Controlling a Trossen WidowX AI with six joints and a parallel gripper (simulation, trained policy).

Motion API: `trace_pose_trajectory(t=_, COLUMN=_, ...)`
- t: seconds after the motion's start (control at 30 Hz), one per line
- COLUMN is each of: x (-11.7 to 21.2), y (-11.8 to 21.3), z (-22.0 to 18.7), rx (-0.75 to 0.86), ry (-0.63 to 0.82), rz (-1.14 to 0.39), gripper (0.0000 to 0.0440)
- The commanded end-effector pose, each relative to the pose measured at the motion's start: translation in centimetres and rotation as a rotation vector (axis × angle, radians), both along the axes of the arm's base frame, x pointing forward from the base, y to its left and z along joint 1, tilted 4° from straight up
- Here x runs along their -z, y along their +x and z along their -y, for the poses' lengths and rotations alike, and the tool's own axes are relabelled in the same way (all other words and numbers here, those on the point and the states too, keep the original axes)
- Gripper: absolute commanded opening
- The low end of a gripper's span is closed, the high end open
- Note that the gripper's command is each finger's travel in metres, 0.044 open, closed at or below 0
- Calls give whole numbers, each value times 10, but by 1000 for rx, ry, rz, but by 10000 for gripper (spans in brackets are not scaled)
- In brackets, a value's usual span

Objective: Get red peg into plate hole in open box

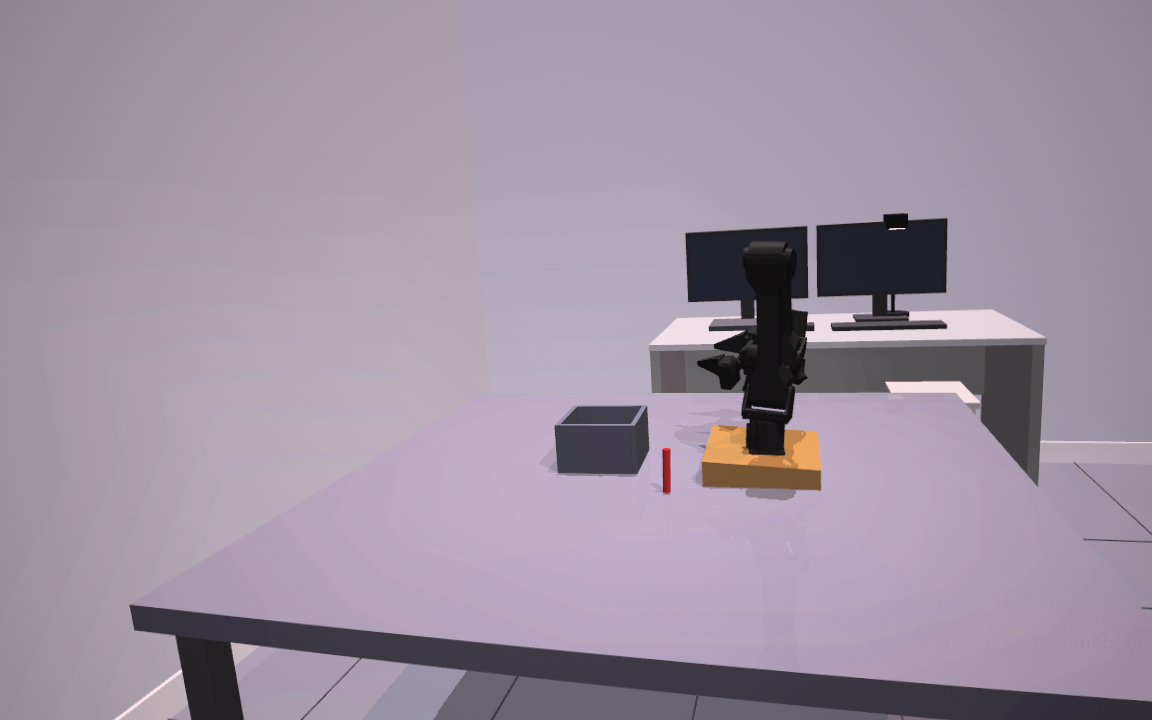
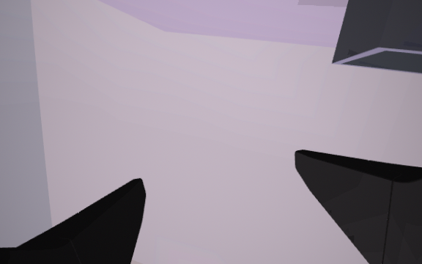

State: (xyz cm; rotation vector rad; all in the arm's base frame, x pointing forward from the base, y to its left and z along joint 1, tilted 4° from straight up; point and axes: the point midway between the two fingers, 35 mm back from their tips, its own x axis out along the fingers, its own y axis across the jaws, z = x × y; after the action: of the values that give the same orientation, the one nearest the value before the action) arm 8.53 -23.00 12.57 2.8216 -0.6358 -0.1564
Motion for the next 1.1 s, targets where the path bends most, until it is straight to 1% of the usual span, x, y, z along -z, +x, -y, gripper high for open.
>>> trace_pose_trajectory(t=0.0, x=-2, y=2, z=1, rx=-5, ry=-15, rz=-8, gripper=419)
trace_pose_trajectory(t=0.07, x=-4, y=11, z=4, rx=-17, ry=-38, rz=-27, gripper=440)
trace_pose_trajectory(t=0.27, x=-9, y=47, z=10, rx=-63, ry=-143, rz=-117, gripper=440)
trace_pose_trajectory(t=0.5, x=-26, y=95, z=6, rx=-145, ry=-341, rz=-214, gripper=440)
trace_pose_trajectory(t=0.8, x=-62, y=152, z=-11, rx=-243, ry=-625, rz=-294, gripper=440)
trace_pose_trajectory(t=1.07, x=-104, y=200, z=-44, rx=-327, ry=-885, rz=-330, gripper=440)
